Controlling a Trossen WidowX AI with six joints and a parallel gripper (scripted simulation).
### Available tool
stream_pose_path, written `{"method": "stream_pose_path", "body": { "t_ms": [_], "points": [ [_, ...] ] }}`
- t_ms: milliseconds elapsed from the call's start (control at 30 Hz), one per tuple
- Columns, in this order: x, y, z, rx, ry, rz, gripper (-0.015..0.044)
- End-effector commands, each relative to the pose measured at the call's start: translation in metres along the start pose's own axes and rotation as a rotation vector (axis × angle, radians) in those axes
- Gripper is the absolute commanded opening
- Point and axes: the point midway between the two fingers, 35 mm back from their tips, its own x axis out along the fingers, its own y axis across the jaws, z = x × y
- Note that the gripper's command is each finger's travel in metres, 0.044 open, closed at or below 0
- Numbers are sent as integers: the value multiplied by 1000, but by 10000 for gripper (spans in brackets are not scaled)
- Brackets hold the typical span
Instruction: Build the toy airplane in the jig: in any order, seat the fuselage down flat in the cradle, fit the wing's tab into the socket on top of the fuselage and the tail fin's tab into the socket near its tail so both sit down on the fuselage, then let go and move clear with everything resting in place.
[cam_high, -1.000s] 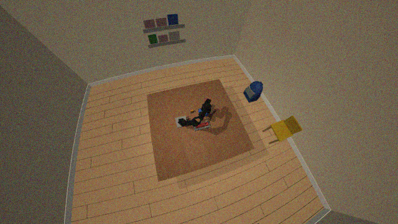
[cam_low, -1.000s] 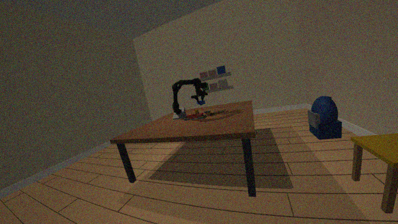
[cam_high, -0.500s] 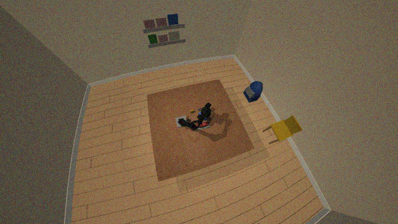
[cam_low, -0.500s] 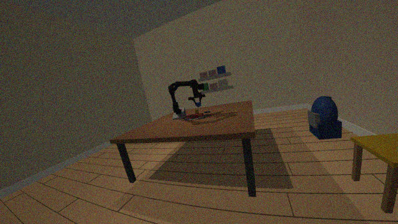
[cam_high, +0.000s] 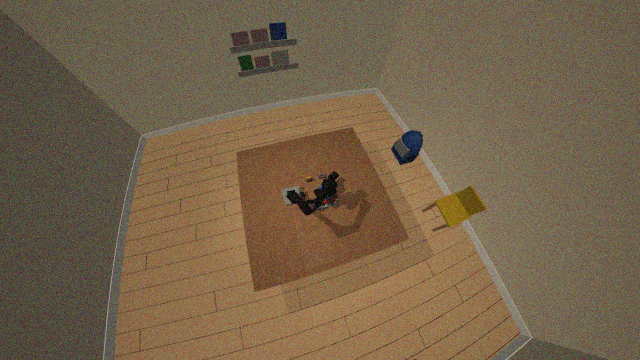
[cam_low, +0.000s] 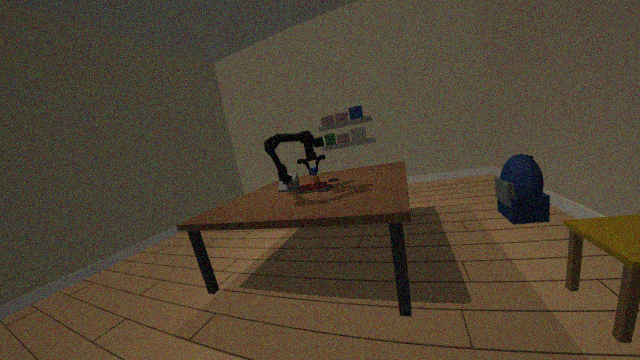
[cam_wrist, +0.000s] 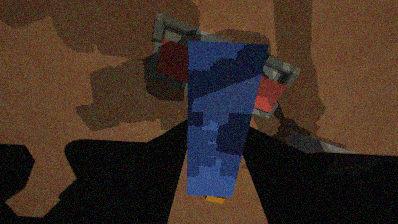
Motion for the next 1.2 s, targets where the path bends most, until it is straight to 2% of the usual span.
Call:
{"method": "stream_pose_path", "body": {
  "t_ms": [0,467,700,733,1167],
  "points": [
    [3,-8,6,60,-7,2,0],
    [15,-39,25,289,-18,-2,0],
    [16,-39,25,289,-18,-2,184],
    [16,-39,25,289,-18,-2,195],
    [16,-39,25,289,-18,-2,195]
  ]
}}
